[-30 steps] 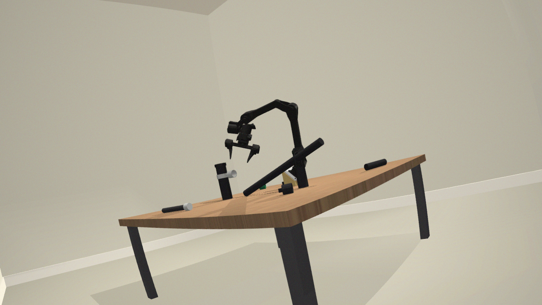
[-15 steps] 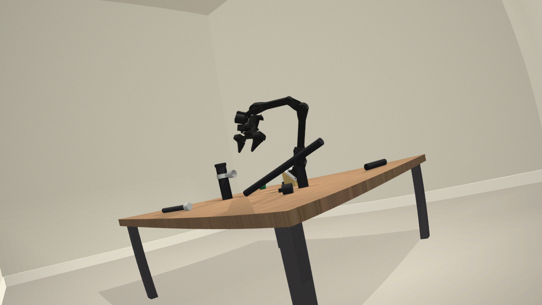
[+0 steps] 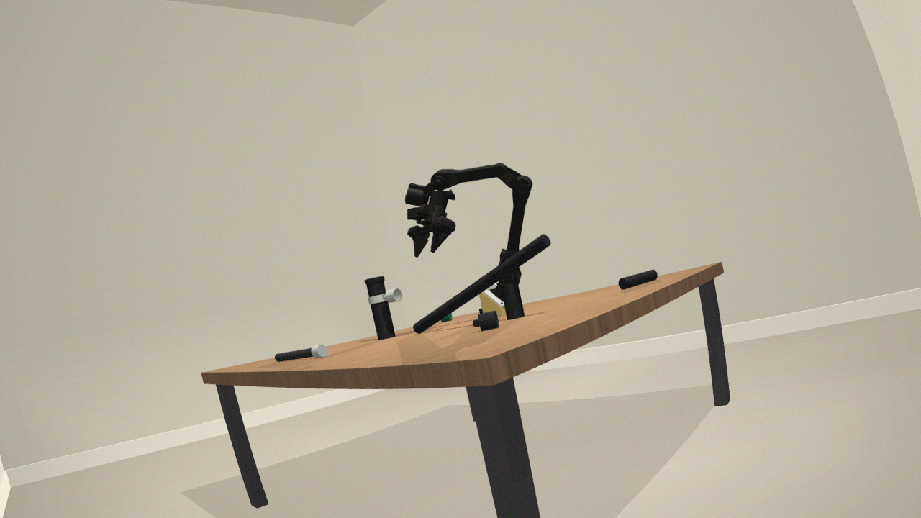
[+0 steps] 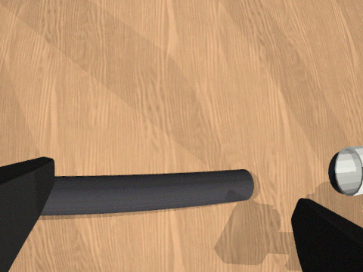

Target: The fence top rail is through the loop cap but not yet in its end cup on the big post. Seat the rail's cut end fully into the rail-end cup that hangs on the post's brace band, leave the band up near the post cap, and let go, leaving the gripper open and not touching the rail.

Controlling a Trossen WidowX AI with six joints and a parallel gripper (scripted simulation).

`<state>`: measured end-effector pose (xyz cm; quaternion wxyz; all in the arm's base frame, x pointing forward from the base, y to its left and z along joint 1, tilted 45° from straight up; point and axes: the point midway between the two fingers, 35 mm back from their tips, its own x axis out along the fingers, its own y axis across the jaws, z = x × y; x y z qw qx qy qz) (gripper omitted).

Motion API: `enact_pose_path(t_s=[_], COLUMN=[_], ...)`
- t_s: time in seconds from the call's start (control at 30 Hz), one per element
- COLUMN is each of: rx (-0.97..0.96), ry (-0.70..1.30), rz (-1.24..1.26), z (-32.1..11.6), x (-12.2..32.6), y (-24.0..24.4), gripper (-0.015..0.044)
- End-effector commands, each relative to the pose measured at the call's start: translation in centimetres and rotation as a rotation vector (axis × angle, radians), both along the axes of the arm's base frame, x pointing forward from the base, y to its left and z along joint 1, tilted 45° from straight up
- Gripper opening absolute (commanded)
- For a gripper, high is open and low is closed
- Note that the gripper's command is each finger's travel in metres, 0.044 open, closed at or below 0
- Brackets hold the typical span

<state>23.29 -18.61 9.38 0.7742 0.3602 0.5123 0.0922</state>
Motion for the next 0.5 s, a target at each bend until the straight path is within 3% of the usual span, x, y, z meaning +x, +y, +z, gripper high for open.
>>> enact_pose_path(t_s=[0.0, 0.47], rx=[-0.055, -0.308], ry=[-0.056, -0.770], rz=[0.168, 1.464], z=[-0.5, -3.4], x=[0.4, 1.9], y=[1.1, 8.2], gripper=[0.0440, 0.0440])
